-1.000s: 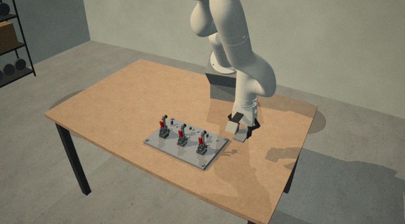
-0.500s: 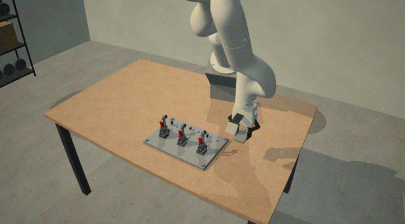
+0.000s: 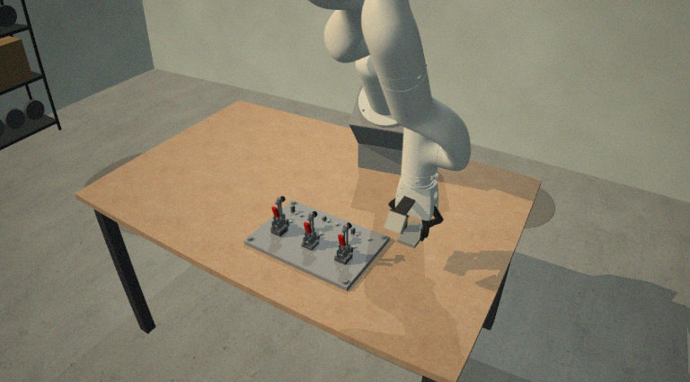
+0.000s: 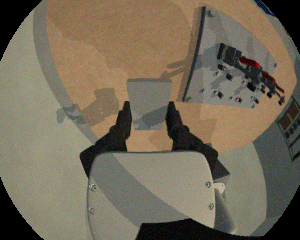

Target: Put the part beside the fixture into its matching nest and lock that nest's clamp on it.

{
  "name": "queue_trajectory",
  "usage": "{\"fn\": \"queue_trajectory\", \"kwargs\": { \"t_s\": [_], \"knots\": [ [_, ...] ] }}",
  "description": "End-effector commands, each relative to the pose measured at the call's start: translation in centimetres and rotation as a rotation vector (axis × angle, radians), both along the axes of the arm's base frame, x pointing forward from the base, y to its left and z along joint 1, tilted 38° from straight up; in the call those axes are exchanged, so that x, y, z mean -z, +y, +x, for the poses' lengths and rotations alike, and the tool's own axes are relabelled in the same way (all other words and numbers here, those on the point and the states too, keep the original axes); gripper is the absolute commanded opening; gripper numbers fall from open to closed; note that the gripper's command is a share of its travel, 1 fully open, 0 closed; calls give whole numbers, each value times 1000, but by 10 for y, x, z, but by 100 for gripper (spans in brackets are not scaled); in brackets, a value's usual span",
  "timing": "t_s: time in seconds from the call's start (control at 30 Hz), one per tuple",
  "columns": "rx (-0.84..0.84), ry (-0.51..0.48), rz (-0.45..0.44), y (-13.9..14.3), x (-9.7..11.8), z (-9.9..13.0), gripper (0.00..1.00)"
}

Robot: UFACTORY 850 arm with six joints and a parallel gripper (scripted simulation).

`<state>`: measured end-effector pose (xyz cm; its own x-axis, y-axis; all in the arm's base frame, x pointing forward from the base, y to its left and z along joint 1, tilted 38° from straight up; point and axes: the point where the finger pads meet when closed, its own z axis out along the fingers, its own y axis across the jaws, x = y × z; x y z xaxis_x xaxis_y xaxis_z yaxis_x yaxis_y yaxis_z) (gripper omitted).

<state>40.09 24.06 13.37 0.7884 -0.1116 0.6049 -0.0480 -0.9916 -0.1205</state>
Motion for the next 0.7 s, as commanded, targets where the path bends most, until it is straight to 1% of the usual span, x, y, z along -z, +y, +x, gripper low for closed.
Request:
{"fn": "queue_trajectory", "kwargs": {
  "t_s": [0.0,0.67],
  "knots": [
    [0,-1,1,1,3,2,0],
    [0,-1,1,1,9,4,0]
  ]
}}
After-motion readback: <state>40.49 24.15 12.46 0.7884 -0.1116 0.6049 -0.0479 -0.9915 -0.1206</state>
